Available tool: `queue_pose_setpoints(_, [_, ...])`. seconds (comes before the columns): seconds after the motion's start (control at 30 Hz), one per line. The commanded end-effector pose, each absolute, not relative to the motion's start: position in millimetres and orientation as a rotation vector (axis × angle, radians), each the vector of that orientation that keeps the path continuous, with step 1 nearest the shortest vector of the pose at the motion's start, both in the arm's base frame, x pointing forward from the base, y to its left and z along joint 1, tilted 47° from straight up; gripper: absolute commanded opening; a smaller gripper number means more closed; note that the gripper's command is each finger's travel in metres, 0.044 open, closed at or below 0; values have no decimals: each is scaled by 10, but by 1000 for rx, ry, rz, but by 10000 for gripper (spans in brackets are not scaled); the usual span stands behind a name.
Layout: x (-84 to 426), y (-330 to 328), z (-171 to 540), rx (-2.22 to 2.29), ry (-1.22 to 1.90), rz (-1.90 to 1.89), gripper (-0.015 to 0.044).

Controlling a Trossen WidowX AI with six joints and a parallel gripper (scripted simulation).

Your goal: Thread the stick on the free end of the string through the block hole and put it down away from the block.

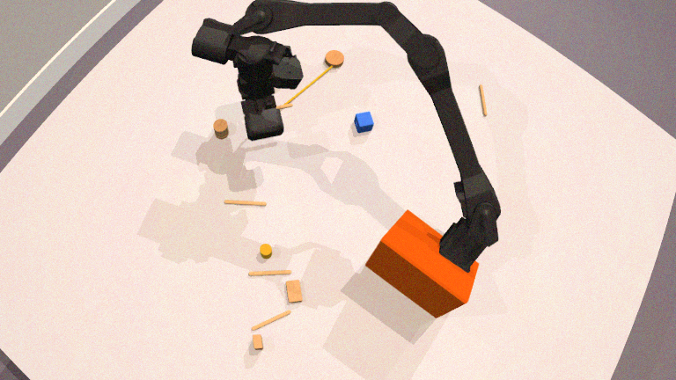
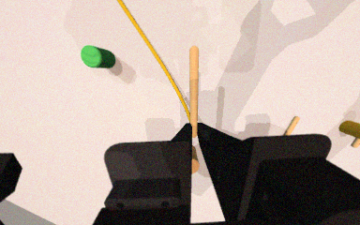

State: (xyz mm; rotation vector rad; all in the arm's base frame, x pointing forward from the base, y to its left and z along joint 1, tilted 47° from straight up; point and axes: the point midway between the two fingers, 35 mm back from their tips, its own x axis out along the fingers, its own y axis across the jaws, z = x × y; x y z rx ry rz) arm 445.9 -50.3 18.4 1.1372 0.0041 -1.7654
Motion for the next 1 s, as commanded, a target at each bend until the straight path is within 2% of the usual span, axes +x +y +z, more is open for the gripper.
queue_pose_setpoints(0.0, [4419, -526, 144, 1140, 8, -1772, 0])
queue_pose_setpoints(0.97, [4163, -635, -50, 1136, 6, -1774, 0])
